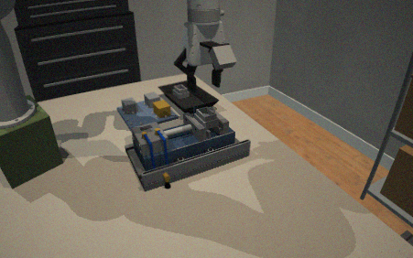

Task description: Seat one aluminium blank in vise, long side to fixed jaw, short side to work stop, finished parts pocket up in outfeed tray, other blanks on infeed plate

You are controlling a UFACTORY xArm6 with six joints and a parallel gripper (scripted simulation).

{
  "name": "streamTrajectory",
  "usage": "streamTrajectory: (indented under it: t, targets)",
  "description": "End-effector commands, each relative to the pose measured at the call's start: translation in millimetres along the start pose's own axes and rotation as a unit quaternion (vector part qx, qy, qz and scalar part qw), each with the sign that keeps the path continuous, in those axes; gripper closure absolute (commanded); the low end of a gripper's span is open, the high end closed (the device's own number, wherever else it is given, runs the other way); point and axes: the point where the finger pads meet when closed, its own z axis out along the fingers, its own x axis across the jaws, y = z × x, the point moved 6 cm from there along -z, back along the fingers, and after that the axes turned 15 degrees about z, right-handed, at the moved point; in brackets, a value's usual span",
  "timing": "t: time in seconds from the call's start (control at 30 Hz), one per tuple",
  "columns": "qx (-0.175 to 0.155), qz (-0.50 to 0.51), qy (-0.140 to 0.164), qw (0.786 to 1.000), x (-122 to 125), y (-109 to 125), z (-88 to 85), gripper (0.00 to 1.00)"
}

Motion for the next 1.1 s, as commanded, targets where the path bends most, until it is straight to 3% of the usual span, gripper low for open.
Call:
streamTrajectory:
  t: [0.0,0.7,1.07]
  targets:
    - [0.000,0.000,-0.002,1.000,-1.3,0.0,-1.6,0.31]
    - [0.000,0.000,-0.002,1.000,-1.4,-0.1,0.7,0.31]
    - [0.000,0.000,-0.002,1.000,-1.8,-0.5,13.9,0.31]
